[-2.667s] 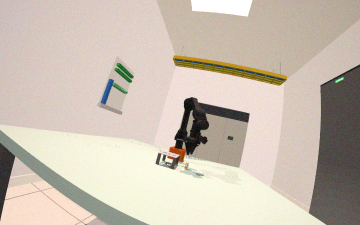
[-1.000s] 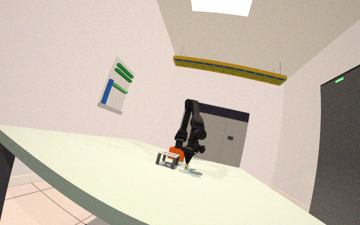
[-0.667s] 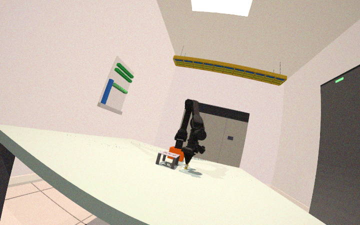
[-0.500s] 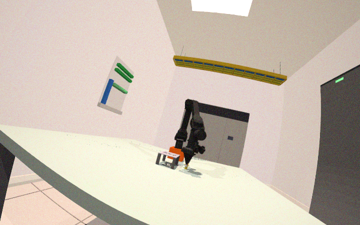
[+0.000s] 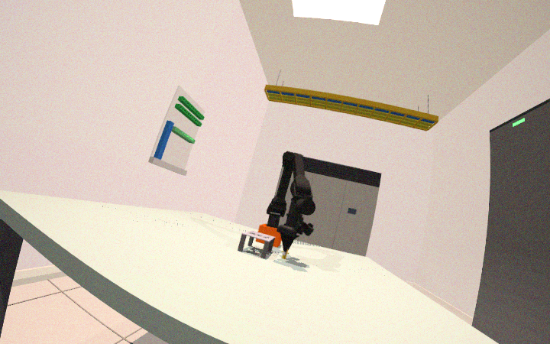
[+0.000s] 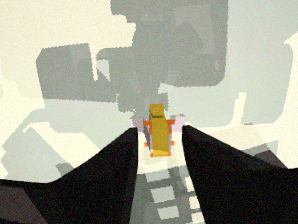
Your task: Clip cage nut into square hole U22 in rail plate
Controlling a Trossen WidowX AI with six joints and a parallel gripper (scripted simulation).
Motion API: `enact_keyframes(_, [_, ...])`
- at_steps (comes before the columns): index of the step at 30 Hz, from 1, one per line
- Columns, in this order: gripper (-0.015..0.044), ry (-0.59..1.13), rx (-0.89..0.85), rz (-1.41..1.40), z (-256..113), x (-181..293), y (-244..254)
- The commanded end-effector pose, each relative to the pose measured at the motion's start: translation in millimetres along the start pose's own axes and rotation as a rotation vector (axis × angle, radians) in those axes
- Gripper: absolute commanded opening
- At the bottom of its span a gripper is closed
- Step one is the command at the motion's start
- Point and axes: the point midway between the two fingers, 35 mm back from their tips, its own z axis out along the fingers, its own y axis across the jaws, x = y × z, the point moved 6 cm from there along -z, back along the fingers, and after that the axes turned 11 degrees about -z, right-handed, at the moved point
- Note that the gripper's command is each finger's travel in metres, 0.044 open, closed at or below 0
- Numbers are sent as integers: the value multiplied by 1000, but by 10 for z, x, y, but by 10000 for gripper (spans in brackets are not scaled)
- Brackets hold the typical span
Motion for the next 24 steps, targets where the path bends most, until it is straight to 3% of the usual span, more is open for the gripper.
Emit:
enact_keyframes(1, [120,-4,-2,-2,6,-6,3])
enact_keyframes(15, [120,-4,-2,-2,8,-10,6])
enact_keyframes(19, [28,0,0,-2,2,-5,3])
enact_keyframes(24, [28,0,0,-2,2,-5,3])
